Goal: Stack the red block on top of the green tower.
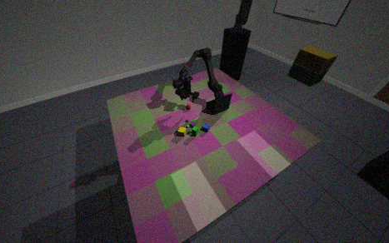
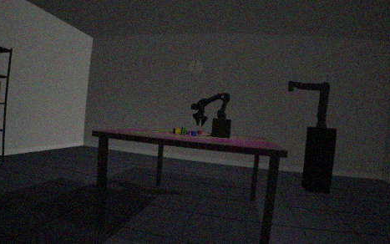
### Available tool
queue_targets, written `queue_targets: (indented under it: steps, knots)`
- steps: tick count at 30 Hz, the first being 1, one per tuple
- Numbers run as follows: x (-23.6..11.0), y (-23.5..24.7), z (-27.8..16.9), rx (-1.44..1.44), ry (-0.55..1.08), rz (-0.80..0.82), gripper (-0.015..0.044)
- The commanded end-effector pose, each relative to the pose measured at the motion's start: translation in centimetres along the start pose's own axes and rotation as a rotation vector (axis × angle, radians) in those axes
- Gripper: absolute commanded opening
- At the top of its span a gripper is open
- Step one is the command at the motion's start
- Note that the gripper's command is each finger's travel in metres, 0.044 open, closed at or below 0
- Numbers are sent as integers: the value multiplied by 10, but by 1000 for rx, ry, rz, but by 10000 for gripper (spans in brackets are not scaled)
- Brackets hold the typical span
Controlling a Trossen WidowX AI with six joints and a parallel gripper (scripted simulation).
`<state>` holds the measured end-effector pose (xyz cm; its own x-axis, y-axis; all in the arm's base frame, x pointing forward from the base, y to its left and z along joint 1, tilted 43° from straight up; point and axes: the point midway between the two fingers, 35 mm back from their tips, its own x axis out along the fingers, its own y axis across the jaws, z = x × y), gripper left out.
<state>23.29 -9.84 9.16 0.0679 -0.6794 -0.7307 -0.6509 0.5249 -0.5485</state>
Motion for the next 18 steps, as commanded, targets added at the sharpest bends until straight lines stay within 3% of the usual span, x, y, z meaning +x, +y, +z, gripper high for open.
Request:
queue_targets:
  steps: [1,18]
  knots:
    - [27,4,-3,-17,16,10,440]
    - [42,3,-4,-17,17,10,440]
